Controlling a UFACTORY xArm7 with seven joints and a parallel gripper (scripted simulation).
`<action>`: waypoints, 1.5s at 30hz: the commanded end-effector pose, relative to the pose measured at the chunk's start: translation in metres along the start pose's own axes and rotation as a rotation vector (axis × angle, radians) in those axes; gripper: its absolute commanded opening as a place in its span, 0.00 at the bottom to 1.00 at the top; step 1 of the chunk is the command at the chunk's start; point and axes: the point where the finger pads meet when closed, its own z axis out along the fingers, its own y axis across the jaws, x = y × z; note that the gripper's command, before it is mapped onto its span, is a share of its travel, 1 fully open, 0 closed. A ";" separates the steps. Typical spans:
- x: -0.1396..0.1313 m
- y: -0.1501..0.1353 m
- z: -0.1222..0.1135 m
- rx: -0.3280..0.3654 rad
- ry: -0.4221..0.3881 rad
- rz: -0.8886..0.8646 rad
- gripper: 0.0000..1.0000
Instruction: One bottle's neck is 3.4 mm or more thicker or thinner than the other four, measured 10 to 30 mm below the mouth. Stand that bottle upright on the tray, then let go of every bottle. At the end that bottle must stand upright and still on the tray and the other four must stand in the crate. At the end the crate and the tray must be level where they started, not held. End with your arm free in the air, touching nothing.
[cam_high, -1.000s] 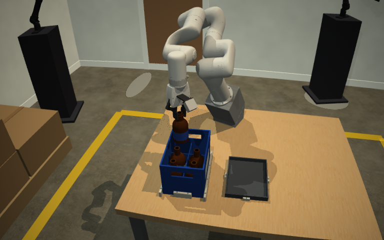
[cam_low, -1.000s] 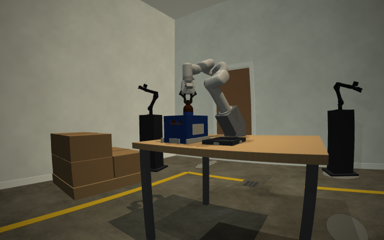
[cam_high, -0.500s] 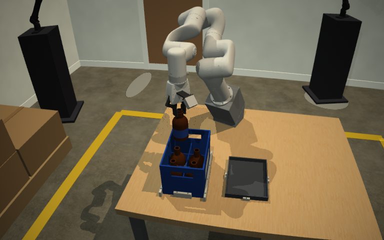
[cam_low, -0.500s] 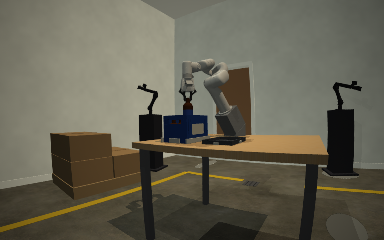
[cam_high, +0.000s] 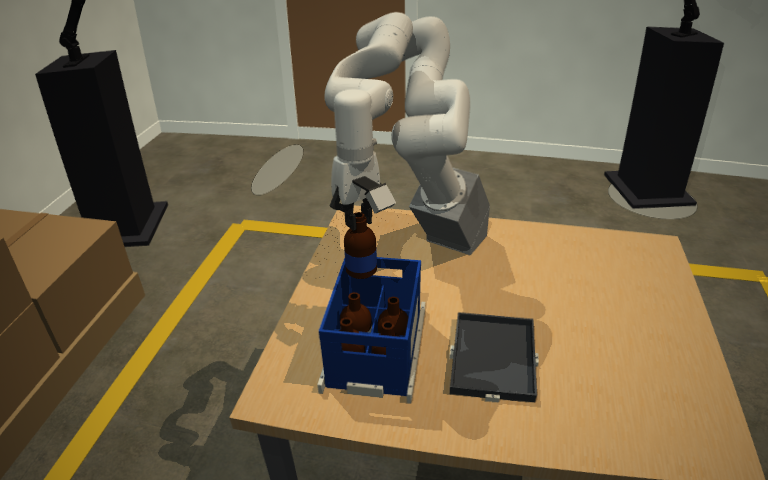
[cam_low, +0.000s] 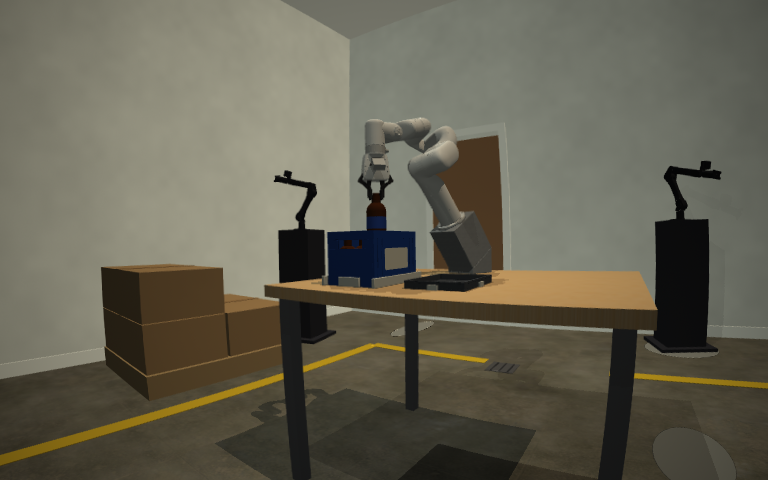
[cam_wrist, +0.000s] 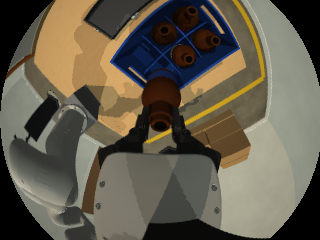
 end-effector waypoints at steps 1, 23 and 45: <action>0.000 0.001 -0.002 -0.003 0.001 0.001 0.00; 0.000 0.001 -0.003 -0.003 0.001 0.001 0.00; 0.000 0.001 -0.021 -0.003 0.001 0.001 0.00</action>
